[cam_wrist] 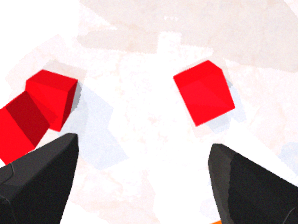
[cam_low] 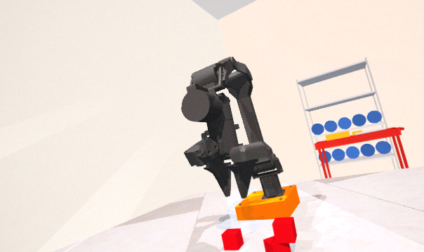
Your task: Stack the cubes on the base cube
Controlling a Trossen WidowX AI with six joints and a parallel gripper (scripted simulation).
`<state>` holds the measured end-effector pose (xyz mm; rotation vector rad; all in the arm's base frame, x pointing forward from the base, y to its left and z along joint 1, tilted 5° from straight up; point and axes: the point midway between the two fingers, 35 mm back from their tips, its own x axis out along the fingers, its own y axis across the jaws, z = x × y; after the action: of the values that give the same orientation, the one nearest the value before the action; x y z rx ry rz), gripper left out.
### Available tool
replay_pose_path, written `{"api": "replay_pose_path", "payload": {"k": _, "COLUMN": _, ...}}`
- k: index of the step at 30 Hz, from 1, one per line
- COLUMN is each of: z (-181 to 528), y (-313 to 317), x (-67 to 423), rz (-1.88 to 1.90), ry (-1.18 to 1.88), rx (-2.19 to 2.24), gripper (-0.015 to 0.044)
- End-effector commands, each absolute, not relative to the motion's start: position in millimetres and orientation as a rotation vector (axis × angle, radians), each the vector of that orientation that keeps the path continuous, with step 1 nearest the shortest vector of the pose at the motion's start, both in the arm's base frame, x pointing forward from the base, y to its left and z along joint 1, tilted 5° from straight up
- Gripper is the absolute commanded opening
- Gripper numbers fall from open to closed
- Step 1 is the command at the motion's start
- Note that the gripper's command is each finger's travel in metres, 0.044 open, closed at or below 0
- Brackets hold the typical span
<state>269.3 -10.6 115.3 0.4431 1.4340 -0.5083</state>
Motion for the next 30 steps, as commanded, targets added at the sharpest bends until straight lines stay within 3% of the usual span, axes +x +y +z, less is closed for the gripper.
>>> {"api": "replay_pose_path", "payload": {"k": 1, "z": 126, "y": -33, "x": 251, "rz": -0.263, "ry": 1.479, "rx": 0.185, "gripper": 0.0265}}
{"api": "replay_pose_path", "payload": {"k": 20, "z": 131, "y": -48, "x": 238, "rz": -0.093, "ry": 1.496, "rx": -0.003, "gripper": 0.0265}}
{"api": "replay_pose_path", "payload": {"k": 30, "z": 70, "y": -52, "x": 242, "rz": -0.093, "ry": 1.496, "rx": -0.003, "gripper": 0.0265}}
